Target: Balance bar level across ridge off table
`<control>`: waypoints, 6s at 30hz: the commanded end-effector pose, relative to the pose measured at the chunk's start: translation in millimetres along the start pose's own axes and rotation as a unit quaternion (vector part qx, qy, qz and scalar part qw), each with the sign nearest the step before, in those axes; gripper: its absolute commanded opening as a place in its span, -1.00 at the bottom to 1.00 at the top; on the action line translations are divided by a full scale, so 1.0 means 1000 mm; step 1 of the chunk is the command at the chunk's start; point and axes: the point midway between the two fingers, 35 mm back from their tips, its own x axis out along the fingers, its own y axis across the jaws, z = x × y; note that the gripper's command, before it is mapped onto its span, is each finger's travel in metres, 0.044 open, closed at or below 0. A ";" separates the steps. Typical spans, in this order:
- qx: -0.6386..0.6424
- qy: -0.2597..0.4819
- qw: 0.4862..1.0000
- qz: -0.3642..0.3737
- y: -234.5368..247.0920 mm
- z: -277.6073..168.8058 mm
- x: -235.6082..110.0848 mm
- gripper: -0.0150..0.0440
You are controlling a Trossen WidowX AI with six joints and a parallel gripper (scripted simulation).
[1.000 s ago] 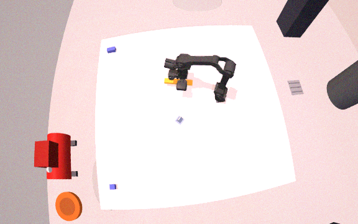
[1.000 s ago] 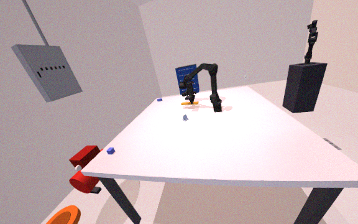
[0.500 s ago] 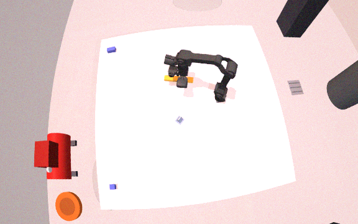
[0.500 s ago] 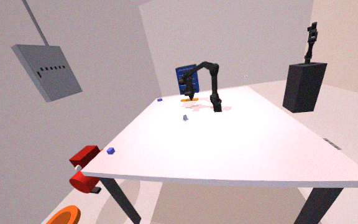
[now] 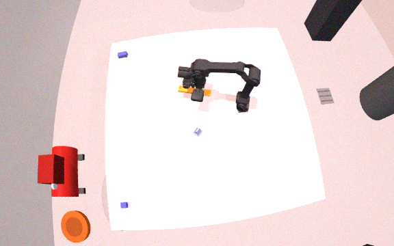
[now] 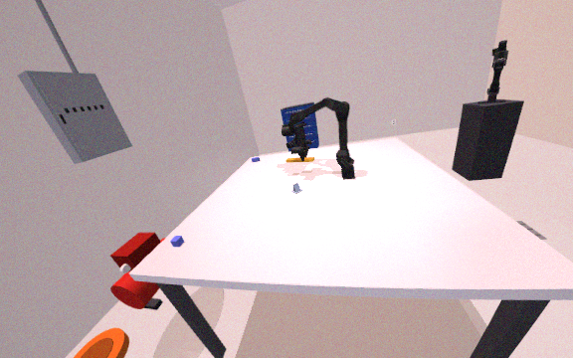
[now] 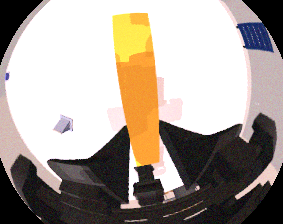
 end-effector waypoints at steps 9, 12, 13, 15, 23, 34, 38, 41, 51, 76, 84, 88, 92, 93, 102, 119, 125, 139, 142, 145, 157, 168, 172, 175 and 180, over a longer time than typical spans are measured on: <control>0.052 -0.004 0.999 0.003 0.044 0.004 -0.003 -0.49; 0.064 -0.004 0.998 0.003 0.055 0.004 -0.003 -0.49; 0.069 -0.004 0.998 0.004 0.059 0.004 -0.003 -0.49; 0.077 -0.004 0.997 0.004 0.067 0.003 -0.003 -0.49; 0.109 -0.003 0.994 0.006 0.096 -0.002 -0.004 -0.49; 0.151 -0.002 0.988 0.008 0.136 -0.013 -0.005 -0.49; 0.167 -0.001 0.986 0.009 0.151 -0.018 -0.005 -0.49; 0.178 -0.001 0.984 0.009 0.161 -0.023 -0.005 -0.49; 0.214 0.001 0.977 0.011 0.195 -0.039 -0.006 -0.49; 0.233 0.002 0.972 0.012 0.217 -0.049 0.017 -0.49; 0.233 0.002 0.972 0.011 0.217 -0.049 0.030 -0.49; 0.233 0.002 0.972 0.011 0.216 -0.049 0.036 -0.49; 0.233 0.002 0.972 0.011 0.216 -0.049 0.037 -0.49; 0.233 0.002 0.972 0.011 0.216 -0.049 0.037 -0.49; 0.233 0.002 0.972 0.011 0.216 -0.049 0.036 -0.49; 0.233 0.002 0.972 0.011 0.216 -0.049 0.038 -0.49; 0.233 0.002 0.972 0.011 0.216 -0.049 0.038 -0.49; 0.233 0.002 0.972 0.011 0.216 -0.049 0.039 -0.49; 0.233 0.002 0.972 0.011 0.216 -0.049 0.040 -0.49; 0.233 0.002 0.972 0.011 0.216 -0.049 0.040 -0.49; 0.233 0.002 0.972 0.011 0.216 -0.049 0.041 -0.49; 0.233 0.002 0.972 0.011 0.216 -0.049 0.042 -0.49; 0.233 0.002 0.972 0.011 0.216 -0.049 0.042 -0.49; 0.233 0.002 0.972 0.011 0.216 -0.049 0.042 -0.49; 0.233 0.002 0.972 0.011 0.216 -0.049 0.043 -0.49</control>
